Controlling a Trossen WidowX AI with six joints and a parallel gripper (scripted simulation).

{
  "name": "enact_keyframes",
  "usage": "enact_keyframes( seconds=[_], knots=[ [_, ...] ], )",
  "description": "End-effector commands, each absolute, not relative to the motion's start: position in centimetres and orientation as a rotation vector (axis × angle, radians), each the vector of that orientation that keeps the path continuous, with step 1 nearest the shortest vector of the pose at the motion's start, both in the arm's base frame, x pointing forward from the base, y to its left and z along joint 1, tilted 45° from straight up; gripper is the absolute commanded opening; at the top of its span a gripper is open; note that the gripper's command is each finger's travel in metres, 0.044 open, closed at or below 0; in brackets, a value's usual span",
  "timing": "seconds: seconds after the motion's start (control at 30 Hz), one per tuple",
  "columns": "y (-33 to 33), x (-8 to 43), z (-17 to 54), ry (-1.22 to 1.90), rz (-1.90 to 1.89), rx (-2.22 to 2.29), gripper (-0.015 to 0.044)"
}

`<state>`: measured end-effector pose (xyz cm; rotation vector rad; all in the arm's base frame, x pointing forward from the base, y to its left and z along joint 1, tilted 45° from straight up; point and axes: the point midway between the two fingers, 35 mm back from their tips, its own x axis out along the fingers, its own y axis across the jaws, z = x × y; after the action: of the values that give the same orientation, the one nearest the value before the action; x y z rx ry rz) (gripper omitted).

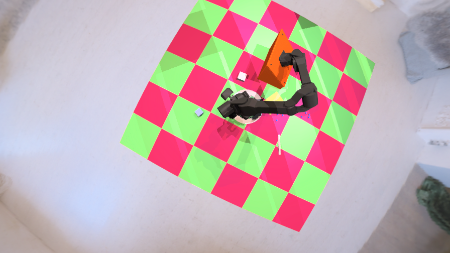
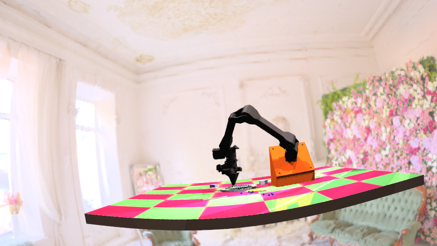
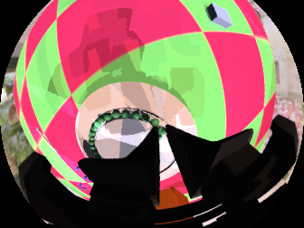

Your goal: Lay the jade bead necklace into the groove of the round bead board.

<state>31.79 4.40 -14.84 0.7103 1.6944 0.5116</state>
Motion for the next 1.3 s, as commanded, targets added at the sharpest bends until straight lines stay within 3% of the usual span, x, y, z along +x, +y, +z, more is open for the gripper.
enact_keyframes(
  seconds=[0.0, 0.07, 0.63, 1.27],
  knots=[
    [4.68, 31.84, -15.31, 1.692, 0.512, 0.704, 0.0],
    [4.75, 31.82, -15.39, 1.692, 0.512, 0.704, 0.0],
    [4.43, 31.83, -14.97, 1.693, 0.512, 0.708, 0.044],
    [4.23, 31.87, -14.77, 1.692, 0.512, 0.704, 0.044]
  ],
)
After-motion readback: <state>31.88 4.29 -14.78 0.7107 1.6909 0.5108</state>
